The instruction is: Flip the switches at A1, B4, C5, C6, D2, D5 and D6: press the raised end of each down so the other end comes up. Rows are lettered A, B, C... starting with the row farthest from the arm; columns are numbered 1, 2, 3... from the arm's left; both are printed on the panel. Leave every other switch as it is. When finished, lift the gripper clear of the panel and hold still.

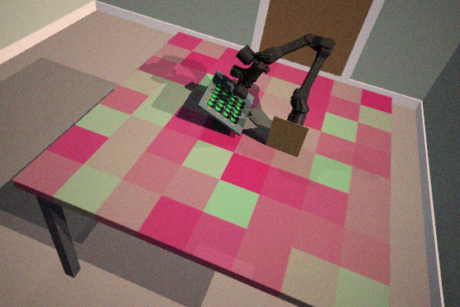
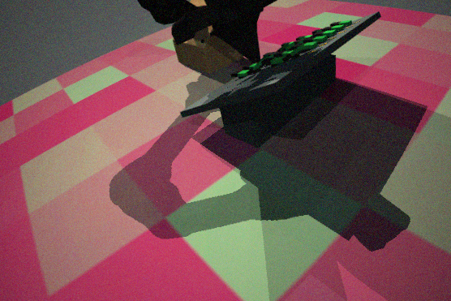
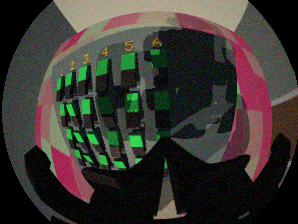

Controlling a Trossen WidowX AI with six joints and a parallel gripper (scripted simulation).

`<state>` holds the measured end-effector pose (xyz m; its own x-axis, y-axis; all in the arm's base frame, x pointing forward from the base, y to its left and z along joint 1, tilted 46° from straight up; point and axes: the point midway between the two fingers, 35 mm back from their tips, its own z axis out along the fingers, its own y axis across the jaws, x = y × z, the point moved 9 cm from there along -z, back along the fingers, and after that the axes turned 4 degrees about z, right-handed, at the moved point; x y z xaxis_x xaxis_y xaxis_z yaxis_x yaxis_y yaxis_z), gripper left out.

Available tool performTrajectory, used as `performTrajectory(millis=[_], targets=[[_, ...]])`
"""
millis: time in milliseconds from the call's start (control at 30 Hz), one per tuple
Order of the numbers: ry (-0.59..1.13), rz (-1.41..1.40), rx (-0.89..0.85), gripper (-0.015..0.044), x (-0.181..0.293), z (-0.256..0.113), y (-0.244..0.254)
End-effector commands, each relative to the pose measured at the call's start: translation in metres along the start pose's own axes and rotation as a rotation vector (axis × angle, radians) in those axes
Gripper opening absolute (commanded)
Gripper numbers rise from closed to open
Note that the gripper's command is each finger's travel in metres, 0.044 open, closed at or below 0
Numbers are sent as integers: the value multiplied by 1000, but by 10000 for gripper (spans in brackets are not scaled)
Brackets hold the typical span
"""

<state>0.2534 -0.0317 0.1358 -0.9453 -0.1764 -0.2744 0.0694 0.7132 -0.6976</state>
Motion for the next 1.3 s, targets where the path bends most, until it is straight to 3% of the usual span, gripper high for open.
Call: performTrajectory(millis=[0,1267], targets=[[-1,-6,-4,0,0,1,1],[-1,-6,-4,0,0,6,1]])
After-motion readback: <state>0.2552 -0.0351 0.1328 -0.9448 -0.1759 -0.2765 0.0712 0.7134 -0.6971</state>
